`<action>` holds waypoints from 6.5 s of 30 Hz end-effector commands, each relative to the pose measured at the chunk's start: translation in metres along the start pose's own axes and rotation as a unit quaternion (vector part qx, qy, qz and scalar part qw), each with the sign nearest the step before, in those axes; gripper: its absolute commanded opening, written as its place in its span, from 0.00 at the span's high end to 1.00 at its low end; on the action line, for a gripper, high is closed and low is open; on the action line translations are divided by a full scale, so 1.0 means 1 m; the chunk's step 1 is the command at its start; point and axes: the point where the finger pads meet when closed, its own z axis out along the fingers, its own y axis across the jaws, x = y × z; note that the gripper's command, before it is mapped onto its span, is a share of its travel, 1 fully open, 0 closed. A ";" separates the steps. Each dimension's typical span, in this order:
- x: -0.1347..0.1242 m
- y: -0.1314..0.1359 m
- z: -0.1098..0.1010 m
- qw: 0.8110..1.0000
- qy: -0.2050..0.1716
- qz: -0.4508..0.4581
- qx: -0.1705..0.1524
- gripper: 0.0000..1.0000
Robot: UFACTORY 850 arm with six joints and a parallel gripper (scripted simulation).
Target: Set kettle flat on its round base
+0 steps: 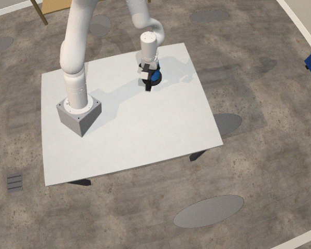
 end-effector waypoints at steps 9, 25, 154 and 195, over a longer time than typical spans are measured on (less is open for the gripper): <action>0.000 -0.001 0.001 1.000 0.000 0.000 0.001 1.00; 0.000 -0.001 0.002 1.000 0.000 0.000 0.001 1.00; 0.000 -0.001 -0.067 1.000 -0.001 0.000 0.001 0.19; 0.000 -0.001 -0.152 1.000 0.000 0.000 0.001 0.19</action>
